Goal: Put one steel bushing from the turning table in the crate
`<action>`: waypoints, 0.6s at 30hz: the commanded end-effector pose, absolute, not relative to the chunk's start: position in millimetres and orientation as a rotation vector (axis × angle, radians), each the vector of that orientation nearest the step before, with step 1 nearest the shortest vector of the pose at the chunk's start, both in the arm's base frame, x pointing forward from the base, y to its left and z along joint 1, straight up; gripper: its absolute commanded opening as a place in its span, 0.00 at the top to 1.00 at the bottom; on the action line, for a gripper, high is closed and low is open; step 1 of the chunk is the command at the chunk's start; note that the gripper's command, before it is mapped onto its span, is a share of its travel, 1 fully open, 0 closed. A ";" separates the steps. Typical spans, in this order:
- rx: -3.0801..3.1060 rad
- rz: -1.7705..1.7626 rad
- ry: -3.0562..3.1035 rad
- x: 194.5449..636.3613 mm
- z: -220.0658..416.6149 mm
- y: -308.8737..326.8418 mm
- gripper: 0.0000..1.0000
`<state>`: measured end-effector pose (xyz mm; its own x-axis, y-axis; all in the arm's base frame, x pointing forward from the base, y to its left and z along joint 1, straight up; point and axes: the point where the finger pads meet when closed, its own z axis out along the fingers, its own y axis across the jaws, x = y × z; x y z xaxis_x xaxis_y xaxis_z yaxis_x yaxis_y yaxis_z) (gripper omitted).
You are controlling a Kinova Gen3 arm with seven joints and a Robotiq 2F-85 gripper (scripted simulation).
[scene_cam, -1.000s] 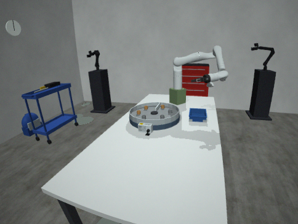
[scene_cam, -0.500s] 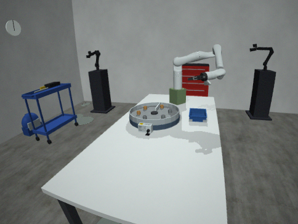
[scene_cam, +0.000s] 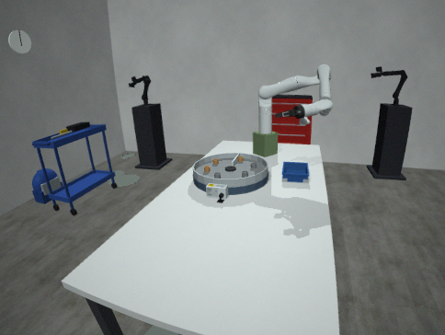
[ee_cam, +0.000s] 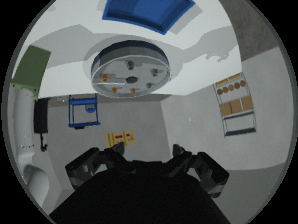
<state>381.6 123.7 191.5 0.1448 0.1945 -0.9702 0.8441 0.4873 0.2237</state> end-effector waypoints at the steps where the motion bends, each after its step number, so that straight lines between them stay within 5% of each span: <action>1: 1.010 -0.610 1.368 392.6 205.4 101.1 0.00; 18: 1.010 -0.610 1.369 422.0 232.6 59.0 0.00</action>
